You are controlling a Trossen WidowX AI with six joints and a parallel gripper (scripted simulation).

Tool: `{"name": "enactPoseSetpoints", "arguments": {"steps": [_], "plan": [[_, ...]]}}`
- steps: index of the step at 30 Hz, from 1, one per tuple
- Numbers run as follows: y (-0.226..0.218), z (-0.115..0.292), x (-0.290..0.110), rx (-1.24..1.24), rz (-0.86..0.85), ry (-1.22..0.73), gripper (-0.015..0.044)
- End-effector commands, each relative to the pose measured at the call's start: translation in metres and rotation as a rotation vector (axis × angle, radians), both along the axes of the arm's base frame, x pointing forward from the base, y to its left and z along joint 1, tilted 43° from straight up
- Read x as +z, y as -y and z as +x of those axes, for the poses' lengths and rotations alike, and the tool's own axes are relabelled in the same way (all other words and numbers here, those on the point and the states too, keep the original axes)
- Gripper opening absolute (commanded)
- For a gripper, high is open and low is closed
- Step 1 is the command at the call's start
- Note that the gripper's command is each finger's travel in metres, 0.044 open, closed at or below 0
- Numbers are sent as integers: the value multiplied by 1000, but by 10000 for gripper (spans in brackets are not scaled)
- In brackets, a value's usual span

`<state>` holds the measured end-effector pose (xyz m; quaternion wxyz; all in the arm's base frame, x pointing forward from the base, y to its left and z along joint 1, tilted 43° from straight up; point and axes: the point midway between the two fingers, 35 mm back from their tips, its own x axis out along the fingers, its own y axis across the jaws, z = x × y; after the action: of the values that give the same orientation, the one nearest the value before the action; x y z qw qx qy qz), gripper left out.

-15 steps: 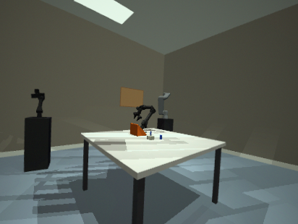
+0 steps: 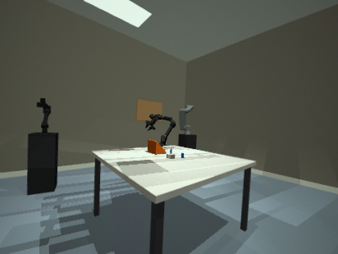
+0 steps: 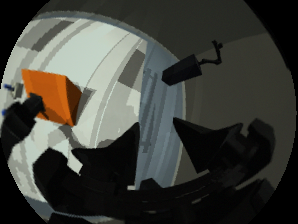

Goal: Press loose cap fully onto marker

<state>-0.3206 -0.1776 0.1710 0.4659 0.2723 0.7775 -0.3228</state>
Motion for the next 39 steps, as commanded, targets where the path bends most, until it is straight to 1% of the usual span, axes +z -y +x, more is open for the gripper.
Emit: {"name": "enactPoseSetpoints", "arguments": {"steps": [1,6,11,15,20,24,29,34,39], "plan": [[56,45,-13,152,-43,67,251],[108,110,-25,323,-82,165,251],[144,186,-34,501,-105,261,251],[159,251,-40,634,-105,350,251],[159,334,-48,779,-72,478,251],[145,399,-53,888,-24,579,251],[110,474,-58,1013,64,700,251],[57,539,-61,1126,185,809,251],[-9,588,-61,1225,336,899,251]]}}
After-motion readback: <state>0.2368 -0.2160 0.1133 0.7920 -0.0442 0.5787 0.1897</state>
